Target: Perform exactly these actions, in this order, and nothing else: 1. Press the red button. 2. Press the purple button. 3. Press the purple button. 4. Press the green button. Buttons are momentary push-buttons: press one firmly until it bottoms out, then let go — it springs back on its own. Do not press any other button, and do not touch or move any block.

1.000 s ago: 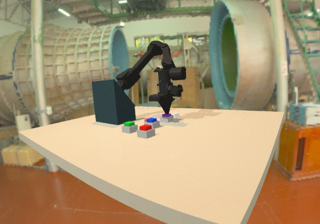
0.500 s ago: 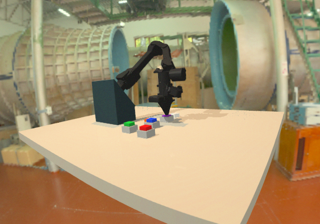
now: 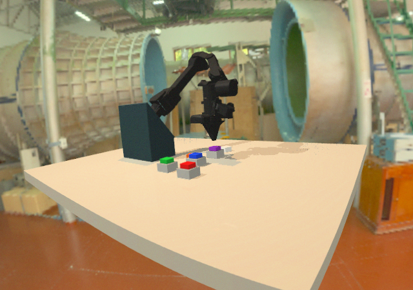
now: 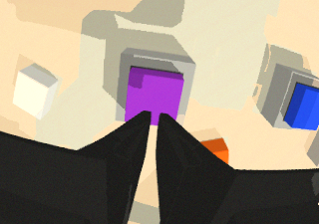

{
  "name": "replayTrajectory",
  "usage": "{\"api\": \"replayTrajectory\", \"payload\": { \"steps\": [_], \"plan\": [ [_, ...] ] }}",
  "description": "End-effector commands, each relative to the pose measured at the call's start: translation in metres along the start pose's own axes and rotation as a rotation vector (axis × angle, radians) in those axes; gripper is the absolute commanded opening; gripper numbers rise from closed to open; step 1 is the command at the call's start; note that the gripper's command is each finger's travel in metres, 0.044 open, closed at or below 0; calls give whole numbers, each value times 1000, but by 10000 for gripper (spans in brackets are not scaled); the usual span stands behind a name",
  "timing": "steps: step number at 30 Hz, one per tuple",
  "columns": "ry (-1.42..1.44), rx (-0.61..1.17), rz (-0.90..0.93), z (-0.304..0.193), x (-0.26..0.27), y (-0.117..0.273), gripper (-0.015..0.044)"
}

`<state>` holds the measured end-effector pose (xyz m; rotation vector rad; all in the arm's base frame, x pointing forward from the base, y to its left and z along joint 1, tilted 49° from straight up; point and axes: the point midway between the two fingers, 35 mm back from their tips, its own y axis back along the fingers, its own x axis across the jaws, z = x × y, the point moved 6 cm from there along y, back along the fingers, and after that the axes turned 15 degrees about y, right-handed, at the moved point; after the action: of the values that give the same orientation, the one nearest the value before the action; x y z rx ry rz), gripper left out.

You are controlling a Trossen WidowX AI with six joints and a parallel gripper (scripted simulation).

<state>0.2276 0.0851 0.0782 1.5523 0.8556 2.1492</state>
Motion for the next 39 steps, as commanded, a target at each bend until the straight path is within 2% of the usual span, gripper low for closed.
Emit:
{"api": "replayTrajectory", "payload": {
  "steps": [1, 20, 39],
  "plan": [
    [4, -1, 2, 1, 1, -1, 20],
    [4, -1, 4, 0, 1, -31, 20],
    [4, -1, 5, 0, 1, -32, 20]
  ]
}}
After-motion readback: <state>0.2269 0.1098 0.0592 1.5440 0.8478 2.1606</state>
